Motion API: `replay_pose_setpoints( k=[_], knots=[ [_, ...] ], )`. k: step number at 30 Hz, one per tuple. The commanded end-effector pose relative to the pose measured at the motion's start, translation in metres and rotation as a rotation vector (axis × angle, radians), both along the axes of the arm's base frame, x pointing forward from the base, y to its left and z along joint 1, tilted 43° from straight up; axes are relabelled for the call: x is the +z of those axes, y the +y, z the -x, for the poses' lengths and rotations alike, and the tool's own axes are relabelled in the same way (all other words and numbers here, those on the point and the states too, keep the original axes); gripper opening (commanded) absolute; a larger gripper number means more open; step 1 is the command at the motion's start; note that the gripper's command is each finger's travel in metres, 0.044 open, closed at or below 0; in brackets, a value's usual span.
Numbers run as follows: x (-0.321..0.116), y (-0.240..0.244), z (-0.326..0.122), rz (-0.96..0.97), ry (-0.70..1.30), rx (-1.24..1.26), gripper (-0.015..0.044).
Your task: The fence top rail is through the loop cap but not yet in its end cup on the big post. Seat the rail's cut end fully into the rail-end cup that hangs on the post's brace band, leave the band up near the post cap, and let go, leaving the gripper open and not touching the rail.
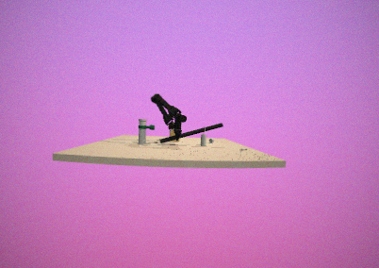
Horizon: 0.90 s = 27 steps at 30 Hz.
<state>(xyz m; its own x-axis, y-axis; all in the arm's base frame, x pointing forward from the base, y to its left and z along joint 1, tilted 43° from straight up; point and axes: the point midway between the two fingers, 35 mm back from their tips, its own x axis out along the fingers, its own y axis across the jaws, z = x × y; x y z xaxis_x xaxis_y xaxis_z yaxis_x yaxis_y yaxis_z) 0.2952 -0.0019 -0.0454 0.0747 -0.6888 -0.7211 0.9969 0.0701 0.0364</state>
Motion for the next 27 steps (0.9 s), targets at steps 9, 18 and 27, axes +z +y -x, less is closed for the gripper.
replay_pose_setpoints(
  k=[9,18,27],
  knots=[
    [0.036,0.015,0.006,0.152,-0.011,-0.019,0.0],
    [0.07,0.026,0.008,0.283,-0.043,-0.015,0.0],
    [0.067,0.026,0.01,0.272,-0.038,-0.022,0.0]
  ],
)
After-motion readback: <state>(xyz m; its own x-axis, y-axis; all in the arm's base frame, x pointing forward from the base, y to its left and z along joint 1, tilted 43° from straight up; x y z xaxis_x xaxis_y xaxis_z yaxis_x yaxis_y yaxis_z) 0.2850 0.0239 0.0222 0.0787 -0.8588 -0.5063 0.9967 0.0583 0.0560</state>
